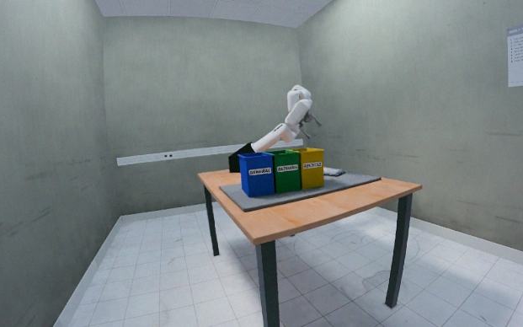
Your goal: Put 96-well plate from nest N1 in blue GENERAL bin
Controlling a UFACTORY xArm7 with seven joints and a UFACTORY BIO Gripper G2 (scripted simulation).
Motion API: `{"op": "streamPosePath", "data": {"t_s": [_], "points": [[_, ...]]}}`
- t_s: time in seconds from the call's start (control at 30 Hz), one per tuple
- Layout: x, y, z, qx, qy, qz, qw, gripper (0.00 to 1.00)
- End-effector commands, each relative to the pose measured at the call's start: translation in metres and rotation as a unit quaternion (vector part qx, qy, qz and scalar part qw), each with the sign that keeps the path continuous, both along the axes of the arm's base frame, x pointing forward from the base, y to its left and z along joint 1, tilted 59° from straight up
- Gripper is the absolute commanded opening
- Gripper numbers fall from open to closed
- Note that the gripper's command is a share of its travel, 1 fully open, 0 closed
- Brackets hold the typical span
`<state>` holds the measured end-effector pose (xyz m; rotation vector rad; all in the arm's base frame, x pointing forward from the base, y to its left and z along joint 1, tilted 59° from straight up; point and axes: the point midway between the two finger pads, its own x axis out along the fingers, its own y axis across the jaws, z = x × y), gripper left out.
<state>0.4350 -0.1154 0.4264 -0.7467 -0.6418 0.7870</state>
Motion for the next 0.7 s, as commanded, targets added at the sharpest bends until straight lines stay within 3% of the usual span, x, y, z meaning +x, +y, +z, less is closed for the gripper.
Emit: {"op": "streamPosePath", "data": {"t_s": [0.0,0.37,0.47,0.6,0.67], "points": [[0.005,-0.016,-0.007,0.031,0.029,-0.022,0.999,0.37],[0.008,-0.042,-0.026,0.080,0.067,-0.059,0.993,0.37],[0.009,-0.052,-0.037,0.117,0.093,-0.081,0.986,0.37],[0.009,-0.055,-0.040,0.119,0.095,-0.082,0.985,0.37],[0.008,-0.062,-0.048,0.144,0.111,-0.095,0.979,0.37]]}}
